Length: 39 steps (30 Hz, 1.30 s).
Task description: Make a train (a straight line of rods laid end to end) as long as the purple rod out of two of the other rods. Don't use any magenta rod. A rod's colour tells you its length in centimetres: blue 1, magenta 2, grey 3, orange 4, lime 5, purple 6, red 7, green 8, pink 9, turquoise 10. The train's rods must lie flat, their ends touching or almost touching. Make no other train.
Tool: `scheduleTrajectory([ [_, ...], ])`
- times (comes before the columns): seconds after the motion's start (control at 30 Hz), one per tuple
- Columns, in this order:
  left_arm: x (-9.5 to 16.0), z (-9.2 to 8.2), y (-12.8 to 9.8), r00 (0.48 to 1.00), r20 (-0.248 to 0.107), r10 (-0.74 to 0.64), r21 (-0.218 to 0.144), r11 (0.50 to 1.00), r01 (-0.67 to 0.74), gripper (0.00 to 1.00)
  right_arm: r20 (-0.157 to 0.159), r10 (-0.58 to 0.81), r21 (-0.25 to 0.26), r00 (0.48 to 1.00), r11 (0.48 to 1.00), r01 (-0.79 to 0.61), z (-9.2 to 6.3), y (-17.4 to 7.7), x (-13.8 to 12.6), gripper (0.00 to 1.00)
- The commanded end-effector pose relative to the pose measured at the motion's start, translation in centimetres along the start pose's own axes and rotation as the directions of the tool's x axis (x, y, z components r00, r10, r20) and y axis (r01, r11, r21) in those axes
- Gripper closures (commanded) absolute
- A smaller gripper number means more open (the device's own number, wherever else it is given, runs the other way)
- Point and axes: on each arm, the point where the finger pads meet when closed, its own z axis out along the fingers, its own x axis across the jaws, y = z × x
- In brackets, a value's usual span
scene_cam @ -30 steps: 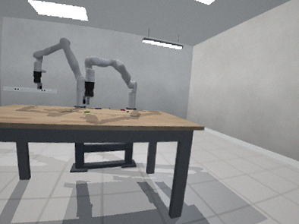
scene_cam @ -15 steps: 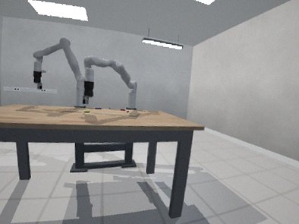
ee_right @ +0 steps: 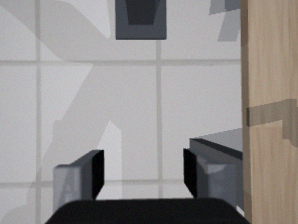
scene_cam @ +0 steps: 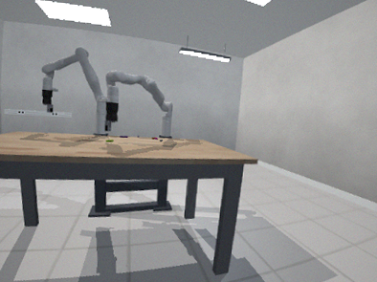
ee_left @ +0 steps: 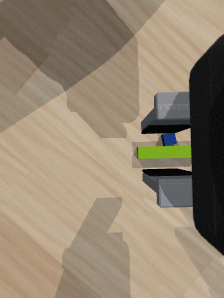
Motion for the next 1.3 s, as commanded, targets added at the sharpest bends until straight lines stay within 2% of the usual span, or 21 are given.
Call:
scheduleTrajectory([
  [0.0, 0.0, -0.2, -0.1, 1.000, 0.001, 0.000, 0.003, 1.000, 0.000, 0.46, 0.000, 0.000, -0.002, 1.000, 1.000, 0.000, -0.1, 0.0, 0.0, 0.00],
  [0.73, 0.0, -0.1, -0.1, 1.000, 0.001, 0.000, 0.003, 1.000, 0.000, 0.46, 0.000, 0.000, -0.002, 1.000, 1.000, 0.000, -0.1, 0.0, 0.0, 0.00],
  [1.27, 0.0, 1.0, -0.1, 1.000, 0.001, 0.000, 0.003, 1.000, 0.000, 0.46, 0.000, 0.000, -0.002, 1.000, 1.000, 0.000, -0.1, 0.0, 0.0, 0.00],
])
